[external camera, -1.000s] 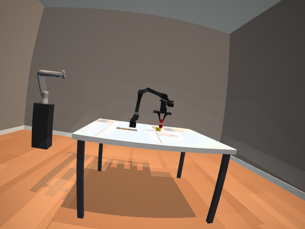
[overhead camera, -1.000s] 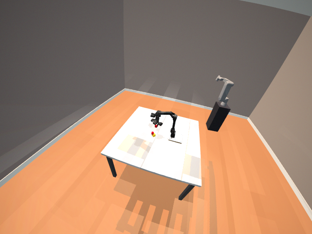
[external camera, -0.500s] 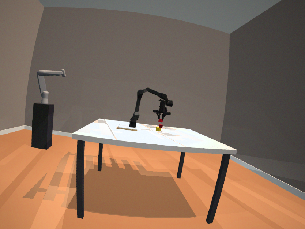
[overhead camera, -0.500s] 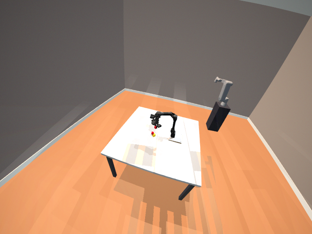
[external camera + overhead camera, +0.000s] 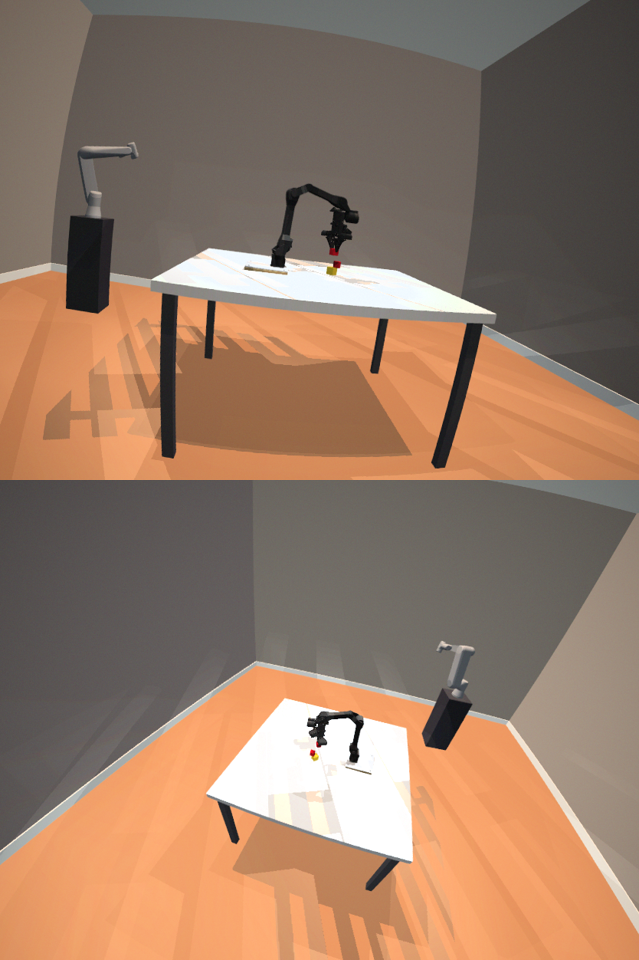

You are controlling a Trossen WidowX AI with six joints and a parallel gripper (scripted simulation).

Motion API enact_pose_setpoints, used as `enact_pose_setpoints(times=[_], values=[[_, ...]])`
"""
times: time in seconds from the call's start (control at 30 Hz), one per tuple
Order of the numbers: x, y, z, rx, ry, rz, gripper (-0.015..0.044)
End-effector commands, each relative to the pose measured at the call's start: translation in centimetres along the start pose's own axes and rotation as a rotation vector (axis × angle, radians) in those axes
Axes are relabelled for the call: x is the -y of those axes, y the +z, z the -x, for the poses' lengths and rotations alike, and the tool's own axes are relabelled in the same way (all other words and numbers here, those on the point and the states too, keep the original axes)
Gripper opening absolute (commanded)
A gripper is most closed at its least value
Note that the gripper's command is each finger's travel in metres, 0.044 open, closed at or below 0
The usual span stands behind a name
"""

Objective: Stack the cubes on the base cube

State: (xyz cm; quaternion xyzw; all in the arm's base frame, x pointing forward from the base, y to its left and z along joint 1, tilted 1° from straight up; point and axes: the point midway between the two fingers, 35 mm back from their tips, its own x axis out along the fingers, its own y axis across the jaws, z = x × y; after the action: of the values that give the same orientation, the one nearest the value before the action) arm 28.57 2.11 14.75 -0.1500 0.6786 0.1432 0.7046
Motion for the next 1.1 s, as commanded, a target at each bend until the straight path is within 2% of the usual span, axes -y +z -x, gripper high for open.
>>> enact_pose_setpoints(times=[0.0,0.5,1.07], values=[[-0.8,0.0,-0.2,-0.005,-0.002,-0.094,0.0105],[-3.9,0.5,-0.4,-0.004,0.000,-0.481,0.0105],[-3.9,0.3,-3.4,-0.005,0.000,-0.496,0.0105]])
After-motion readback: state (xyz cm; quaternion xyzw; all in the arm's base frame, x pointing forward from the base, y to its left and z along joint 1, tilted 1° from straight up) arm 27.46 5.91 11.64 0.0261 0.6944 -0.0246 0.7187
